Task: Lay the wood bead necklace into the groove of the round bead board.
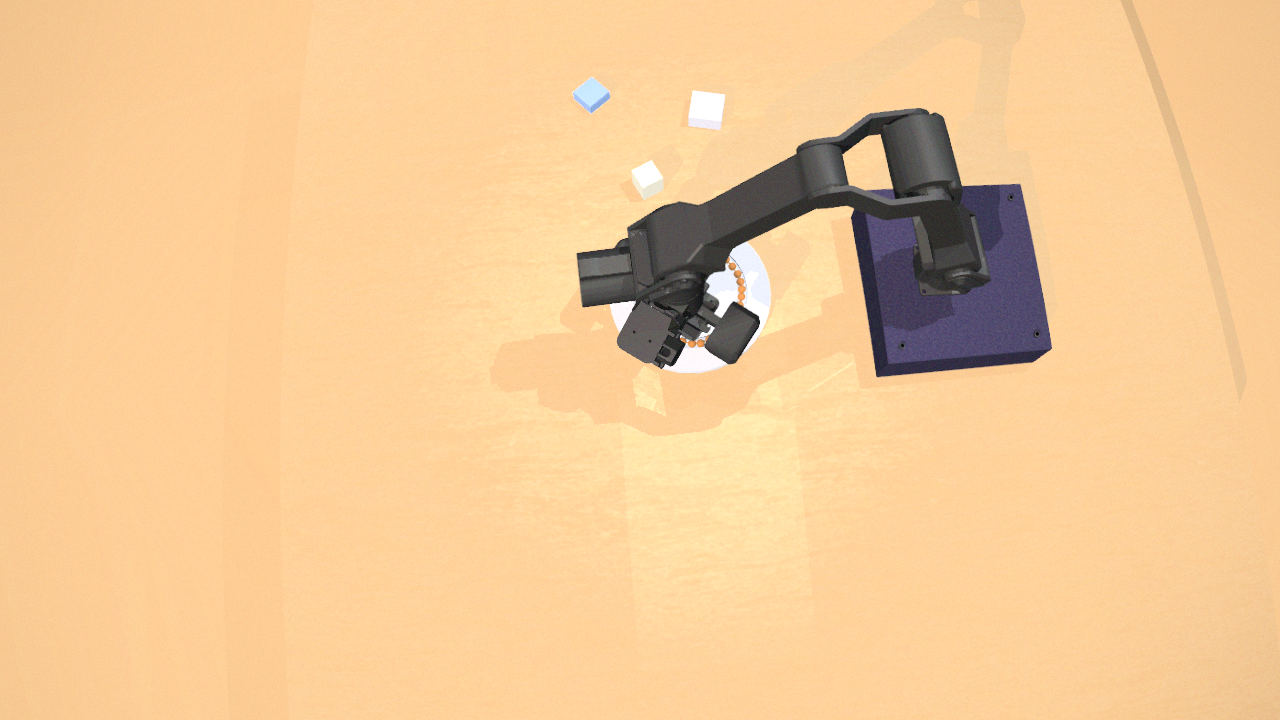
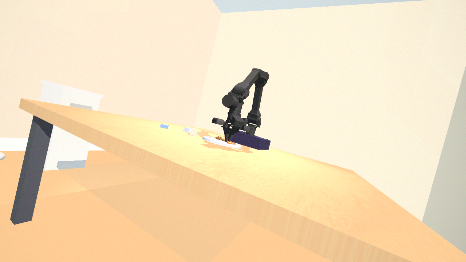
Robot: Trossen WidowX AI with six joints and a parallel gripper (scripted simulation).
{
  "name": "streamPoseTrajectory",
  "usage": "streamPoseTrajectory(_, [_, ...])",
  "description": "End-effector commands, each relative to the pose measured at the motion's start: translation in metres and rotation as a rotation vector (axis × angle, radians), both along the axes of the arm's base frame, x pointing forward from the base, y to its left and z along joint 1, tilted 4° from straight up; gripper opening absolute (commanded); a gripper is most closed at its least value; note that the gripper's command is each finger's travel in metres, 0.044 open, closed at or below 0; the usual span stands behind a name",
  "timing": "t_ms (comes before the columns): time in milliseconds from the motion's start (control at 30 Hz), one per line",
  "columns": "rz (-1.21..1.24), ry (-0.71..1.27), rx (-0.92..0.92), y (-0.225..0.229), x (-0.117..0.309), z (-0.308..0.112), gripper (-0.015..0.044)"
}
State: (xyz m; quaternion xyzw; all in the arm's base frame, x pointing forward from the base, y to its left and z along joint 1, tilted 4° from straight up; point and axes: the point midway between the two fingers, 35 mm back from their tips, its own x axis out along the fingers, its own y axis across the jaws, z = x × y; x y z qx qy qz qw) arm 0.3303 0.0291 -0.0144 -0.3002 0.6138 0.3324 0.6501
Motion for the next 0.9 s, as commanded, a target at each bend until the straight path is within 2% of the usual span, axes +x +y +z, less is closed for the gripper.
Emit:
streamPoseTrajectory(0, [0.0,0.0,0.0,0.0,0.0,0.001,0.0])
streamPoseTrajectory(300, [-0.004,0.0,0.002,0.0,0.0,0.006,0.0])
streamPoseTrajectory(667, [-0.004,-0.003,0.003,0.001,0.032,0.008,0.0])
streamPoseTrajectory(867, [-0.004,-0.003,0.003,0.002,0.034,0.008,0.0])
